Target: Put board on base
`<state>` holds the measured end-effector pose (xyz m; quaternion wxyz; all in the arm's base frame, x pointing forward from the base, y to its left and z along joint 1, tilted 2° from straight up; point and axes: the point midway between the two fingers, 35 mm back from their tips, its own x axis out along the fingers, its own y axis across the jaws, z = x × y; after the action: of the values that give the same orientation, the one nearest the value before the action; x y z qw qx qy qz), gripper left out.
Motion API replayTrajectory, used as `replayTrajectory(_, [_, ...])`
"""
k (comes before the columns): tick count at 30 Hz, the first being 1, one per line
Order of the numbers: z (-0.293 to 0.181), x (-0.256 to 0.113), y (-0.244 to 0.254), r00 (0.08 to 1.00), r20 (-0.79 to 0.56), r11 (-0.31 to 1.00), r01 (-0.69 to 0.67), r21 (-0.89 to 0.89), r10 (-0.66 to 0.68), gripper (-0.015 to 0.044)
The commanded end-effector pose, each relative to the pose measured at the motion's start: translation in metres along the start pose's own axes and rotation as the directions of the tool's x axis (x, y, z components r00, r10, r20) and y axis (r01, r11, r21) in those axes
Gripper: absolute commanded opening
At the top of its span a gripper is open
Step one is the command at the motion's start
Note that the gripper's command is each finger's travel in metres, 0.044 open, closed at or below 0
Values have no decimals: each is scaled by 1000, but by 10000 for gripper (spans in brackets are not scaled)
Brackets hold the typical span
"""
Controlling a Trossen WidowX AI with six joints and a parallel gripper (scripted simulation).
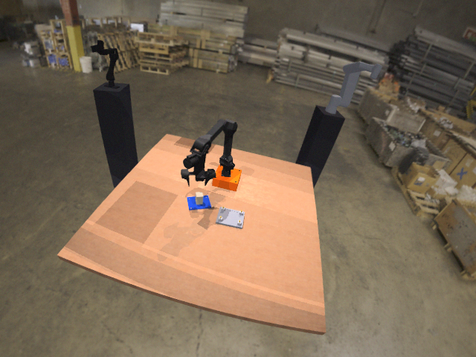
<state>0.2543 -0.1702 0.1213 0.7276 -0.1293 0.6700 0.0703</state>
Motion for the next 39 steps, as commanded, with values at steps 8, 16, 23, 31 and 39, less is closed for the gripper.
replayTrajectory(8, [-9,11,21,993,-88,997,-73,12,73,440])
replayTrajectory(16, [-13,46,23,993,-88,997,-73,12,73,440])
replayTrajectory(23, [-15,61,23,993,-88,997,-73,12,73,440])
replayTrajectory(31, [-15,70,23,993,-88,997,-73,12,73,440])
replayTrajectory(39, [-16,83,24,993,-89,997,-72,13,73,440])
